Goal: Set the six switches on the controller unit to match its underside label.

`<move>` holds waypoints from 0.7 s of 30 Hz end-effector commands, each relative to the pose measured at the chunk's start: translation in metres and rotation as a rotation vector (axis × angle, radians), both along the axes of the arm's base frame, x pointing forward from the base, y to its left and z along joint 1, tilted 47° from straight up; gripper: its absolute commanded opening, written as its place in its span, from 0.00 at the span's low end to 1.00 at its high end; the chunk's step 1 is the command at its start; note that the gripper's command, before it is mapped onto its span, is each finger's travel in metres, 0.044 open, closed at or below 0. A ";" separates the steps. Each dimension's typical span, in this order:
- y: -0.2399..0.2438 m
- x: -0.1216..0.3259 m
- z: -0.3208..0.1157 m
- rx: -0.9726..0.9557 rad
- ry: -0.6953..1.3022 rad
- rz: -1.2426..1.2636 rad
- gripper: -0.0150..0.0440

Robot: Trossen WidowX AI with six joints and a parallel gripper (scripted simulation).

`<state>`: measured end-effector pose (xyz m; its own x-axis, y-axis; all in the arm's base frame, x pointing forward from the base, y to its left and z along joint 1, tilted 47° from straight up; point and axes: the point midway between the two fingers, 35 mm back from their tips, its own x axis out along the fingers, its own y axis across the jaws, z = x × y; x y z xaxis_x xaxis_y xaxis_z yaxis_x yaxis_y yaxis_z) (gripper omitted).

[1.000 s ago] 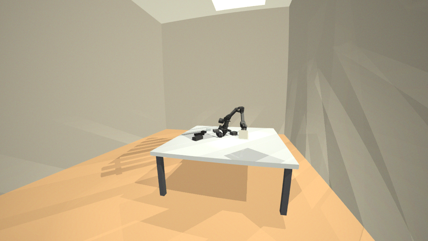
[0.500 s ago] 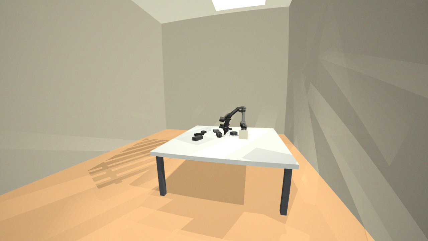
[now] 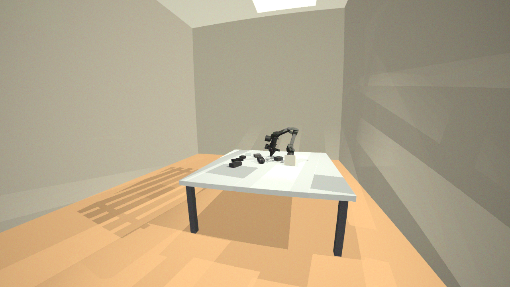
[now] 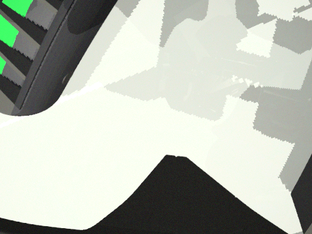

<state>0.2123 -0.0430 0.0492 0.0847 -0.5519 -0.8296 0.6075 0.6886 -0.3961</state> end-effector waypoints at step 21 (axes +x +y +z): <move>0.003 0.103 0.017 -0.165 0.040 -0.256 0.25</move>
